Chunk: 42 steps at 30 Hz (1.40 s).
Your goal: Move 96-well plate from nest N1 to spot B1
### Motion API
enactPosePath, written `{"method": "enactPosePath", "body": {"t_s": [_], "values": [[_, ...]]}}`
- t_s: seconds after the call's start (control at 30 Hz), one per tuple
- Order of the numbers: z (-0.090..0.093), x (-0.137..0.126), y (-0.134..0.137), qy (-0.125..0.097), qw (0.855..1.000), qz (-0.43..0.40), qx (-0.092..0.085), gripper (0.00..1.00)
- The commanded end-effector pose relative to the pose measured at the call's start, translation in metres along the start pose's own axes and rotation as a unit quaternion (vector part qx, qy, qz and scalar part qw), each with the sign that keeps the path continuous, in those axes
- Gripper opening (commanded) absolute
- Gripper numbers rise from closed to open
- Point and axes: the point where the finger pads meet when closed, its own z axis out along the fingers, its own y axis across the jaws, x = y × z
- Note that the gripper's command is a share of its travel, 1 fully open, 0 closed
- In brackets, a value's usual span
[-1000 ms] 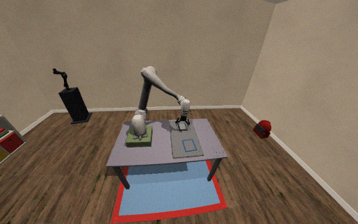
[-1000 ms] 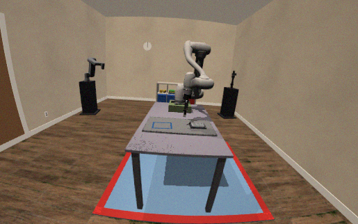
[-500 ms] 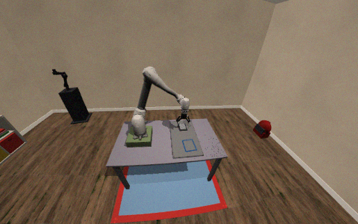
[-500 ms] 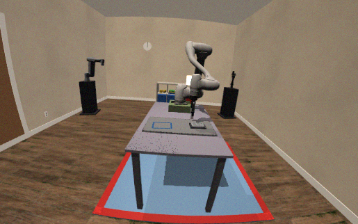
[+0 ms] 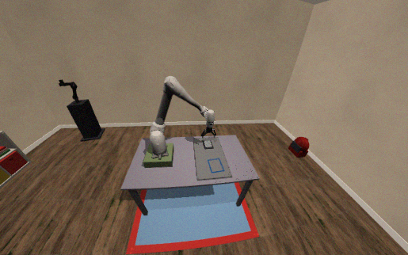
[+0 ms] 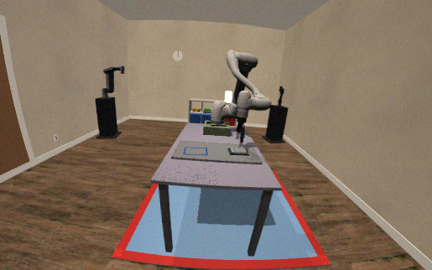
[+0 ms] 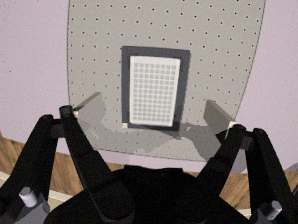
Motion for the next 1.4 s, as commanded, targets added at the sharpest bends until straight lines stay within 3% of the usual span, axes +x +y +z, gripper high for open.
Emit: {"method": "enactPosePath", "body": {"t_s": [0.0, 0.3, 1.37], "values": [[0.001, -0.004, -0.001, 0.000, 1.000, 0.000, 0.000, 1.00], [0.001, -0.004, -0.001, 0.000, 1.000, 0.000, 0.000, 1.00], [0.047, -0.004, -0.001, 0.000, 1.000, 0.000, 0.000, 1.00]]}}
